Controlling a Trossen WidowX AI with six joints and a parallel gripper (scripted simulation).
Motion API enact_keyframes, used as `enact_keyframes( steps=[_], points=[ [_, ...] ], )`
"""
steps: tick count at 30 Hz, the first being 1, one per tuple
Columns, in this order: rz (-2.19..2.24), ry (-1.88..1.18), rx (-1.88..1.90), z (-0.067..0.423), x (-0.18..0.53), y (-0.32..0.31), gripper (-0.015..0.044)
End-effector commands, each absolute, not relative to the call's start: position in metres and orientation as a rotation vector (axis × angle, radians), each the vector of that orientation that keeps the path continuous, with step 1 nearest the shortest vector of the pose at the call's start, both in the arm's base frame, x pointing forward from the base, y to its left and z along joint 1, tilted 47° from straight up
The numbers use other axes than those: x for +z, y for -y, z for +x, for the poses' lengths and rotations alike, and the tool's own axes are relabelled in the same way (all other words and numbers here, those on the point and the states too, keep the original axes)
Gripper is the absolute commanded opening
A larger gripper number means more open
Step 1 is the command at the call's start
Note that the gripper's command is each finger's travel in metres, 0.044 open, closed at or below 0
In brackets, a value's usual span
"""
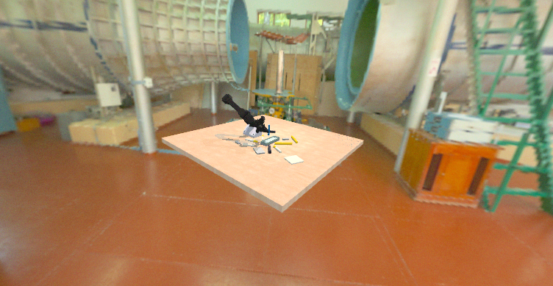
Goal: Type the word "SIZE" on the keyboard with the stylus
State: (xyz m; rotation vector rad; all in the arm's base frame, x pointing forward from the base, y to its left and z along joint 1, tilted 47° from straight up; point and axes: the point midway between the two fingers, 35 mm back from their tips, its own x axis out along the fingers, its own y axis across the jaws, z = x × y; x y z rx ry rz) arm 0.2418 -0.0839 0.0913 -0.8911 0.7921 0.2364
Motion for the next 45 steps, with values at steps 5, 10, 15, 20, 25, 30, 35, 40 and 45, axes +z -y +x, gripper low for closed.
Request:
enact_keyframes(
  steps=[5,10,15,20,25,30,35,40,45],
  points=[
    [-0.887,-0.792,0.232,0.25,0.088,0.085,0.0],
    [-0.888,-0.792,0.232,0.248,0.08,0.095,0.0],
    [-0.888,-0.792,0.232,0.247,0.078,0.097,0.0026],
    [-0.888,-0.794,0.233,0.248,0.076,0.099,0.0081],
    [-0.888,-0.794,0.233,0.248,0.075,0.1,0.0081],
    [-0.889,-0.795,0.233,0.248,0.073,0.103,0.0081],
    [-0.889,-0.795,0.233,0.247,0.07,0.105,0.0081],
    [-0.889,-0.795,0.233,0.247,0.069,0.107,0.0081],
    [-0.889,-0.795,0.233,0.247,0.067,0.109,0.0081]
  ],
)
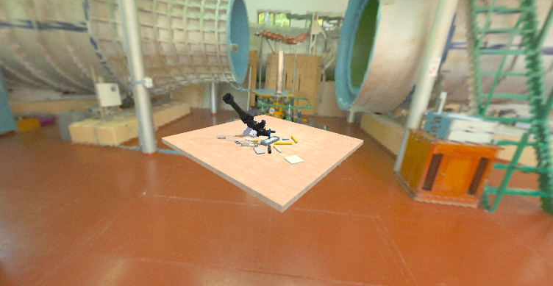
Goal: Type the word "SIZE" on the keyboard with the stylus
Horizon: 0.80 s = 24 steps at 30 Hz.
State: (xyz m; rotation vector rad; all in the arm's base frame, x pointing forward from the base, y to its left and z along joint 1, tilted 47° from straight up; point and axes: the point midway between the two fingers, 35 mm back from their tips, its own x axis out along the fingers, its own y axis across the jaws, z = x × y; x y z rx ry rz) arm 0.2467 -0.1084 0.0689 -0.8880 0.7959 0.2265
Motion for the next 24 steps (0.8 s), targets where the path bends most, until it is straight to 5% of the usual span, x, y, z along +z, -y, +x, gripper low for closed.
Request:
enact_keyframes(
  steps=[1,24],
  points=[
    [-0.889,-0.795,0.233,0.2466,0.0667,0.1091,0.0081],
    [-0.889,-0.796,0.234,0.2474,0.0685,0.1073,0.0081]
  ],
)
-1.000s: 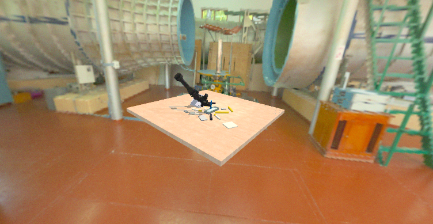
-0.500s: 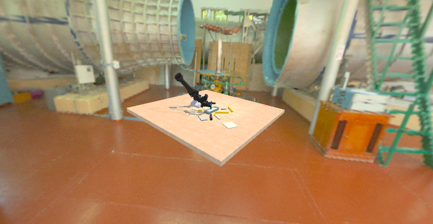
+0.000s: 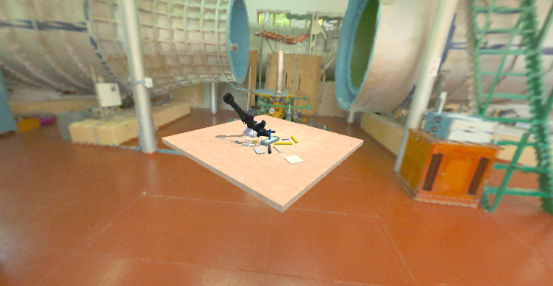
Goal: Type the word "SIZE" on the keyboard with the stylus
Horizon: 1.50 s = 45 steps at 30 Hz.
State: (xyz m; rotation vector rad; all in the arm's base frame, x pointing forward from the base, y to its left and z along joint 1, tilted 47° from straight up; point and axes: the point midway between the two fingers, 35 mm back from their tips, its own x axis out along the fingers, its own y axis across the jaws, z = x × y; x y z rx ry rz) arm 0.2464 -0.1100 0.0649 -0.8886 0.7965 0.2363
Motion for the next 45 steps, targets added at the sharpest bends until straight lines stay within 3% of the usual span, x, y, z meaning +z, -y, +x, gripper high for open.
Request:
enact_keyframes(
  steps=[1,14,17,20,45],
  points=[
    [-0.889,-0.796,0.234,0.248,0.07,0.105,0.0081],
    [-0.89,-0.793,0.239,0.251,0.087,0.086,0.0085],
    [-0.89,-0.793,0.239,0.251,0.087,0.086,0.0065],
    [-0.89,-0.793,0.239,0.248,0.088,0.085,0.0],
    [-0.888,-0.795,0.233,0.211,0.081,0.086,0.0]
  ],
)
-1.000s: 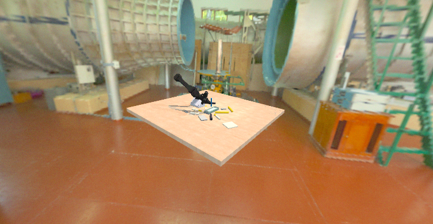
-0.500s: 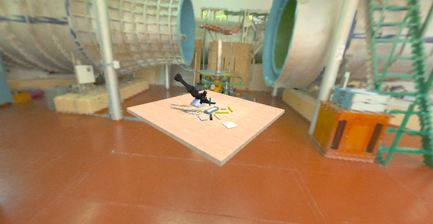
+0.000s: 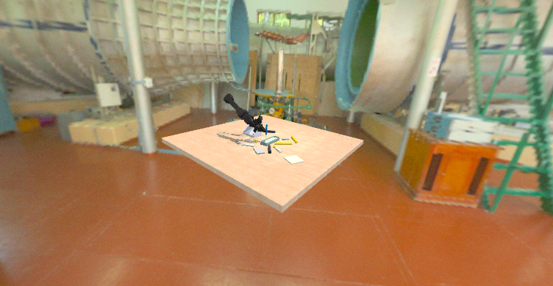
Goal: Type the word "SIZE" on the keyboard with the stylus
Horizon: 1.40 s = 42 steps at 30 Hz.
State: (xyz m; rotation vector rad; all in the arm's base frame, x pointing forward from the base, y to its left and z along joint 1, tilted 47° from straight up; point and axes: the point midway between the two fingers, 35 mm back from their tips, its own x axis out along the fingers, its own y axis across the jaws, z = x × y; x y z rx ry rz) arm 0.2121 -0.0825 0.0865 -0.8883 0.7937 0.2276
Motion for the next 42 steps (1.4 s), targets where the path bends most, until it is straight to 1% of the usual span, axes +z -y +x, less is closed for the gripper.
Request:
enact_keyframes(
  steps=[1,6,9,10,42],
  points=[
    [-0.888,-0.794,0.233,0.21,0.079,0.088,0.0],
    [-0.889,-0.794,0.232,0.209,0.077,0.091,0.0],
    [-0.889,-0.795,0.233,0.21,0.076,0.091,0.0079],
    [-0.889,-0.795,0.233,0.21,0.076,0.092,0.0081],
    [-0.889,-0.797,0.234,0.208,0.064,0.104,0.0081]
  ],
)
